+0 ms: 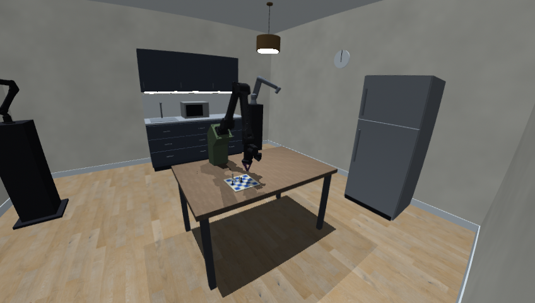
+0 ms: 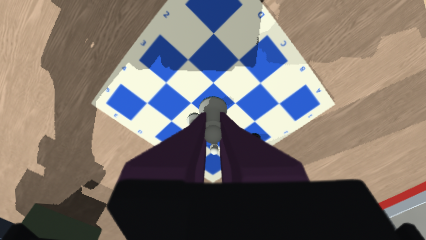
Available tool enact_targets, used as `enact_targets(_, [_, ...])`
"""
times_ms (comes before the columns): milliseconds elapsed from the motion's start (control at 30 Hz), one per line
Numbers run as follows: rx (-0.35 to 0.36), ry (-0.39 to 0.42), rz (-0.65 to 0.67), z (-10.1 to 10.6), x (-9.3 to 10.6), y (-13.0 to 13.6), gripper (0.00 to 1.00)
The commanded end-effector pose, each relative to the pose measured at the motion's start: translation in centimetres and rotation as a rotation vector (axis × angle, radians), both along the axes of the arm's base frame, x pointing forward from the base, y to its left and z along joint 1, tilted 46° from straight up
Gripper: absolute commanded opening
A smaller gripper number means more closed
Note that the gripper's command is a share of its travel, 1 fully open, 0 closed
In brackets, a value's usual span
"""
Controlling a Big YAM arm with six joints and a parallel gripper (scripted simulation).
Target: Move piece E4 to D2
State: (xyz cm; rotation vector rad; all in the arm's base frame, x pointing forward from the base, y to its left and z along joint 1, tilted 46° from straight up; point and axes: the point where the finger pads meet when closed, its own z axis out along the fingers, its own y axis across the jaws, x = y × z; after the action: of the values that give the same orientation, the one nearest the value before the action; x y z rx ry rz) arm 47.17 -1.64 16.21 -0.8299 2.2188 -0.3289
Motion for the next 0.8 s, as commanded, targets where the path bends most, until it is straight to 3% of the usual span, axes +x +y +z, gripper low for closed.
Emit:
enact_targets(0, [0.009, -0.033, -0.001, 0.9, 1.6, 0.3, 0.0])
enact_targets(767, [0.007, -0.022, -0.003, -5.6, 7.2, 0.4, 0.0])
